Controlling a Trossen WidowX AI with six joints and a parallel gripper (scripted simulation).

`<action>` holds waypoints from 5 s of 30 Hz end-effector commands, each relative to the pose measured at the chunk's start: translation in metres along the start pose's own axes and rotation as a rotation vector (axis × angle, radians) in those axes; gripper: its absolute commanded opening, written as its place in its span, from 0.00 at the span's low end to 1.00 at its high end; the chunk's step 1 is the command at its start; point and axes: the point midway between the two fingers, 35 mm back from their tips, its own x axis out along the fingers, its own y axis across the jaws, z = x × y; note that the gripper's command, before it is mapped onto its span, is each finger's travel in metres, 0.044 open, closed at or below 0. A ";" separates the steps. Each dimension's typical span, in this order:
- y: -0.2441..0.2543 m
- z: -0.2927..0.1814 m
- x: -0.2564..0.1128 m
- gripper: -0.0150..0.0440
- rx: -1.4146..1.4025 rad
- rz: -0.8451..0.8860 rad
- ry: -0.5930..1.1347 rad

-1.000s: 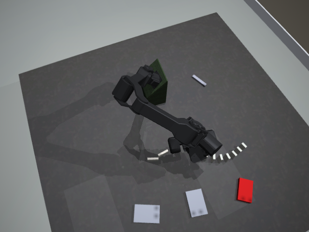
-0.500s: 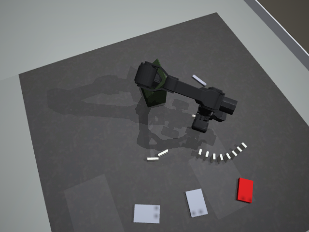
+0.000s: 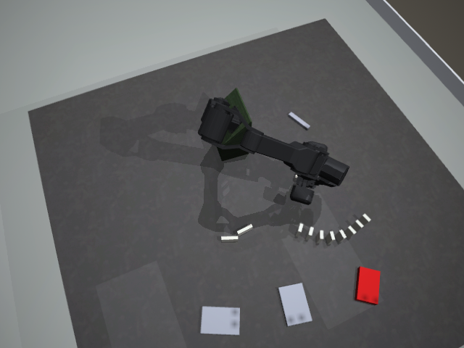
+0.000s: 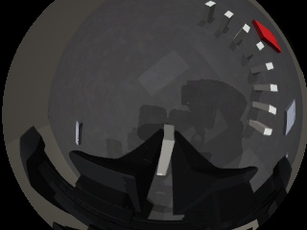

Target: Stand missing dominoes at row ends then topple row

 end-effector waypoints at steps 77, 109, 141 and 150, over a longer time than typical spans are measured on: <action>-0.011 -0.059 -0.006 0.30 -0.177 -0.100 -1.294; -0.018 -0.057 0.036 0.30 -0.171 -0.095 -1.290; -0.024 -0.038 0.007 1.00 0.105 0.130 -1.188; -0.041 0.006 0.017 1.00 0.501 0.382 -0.933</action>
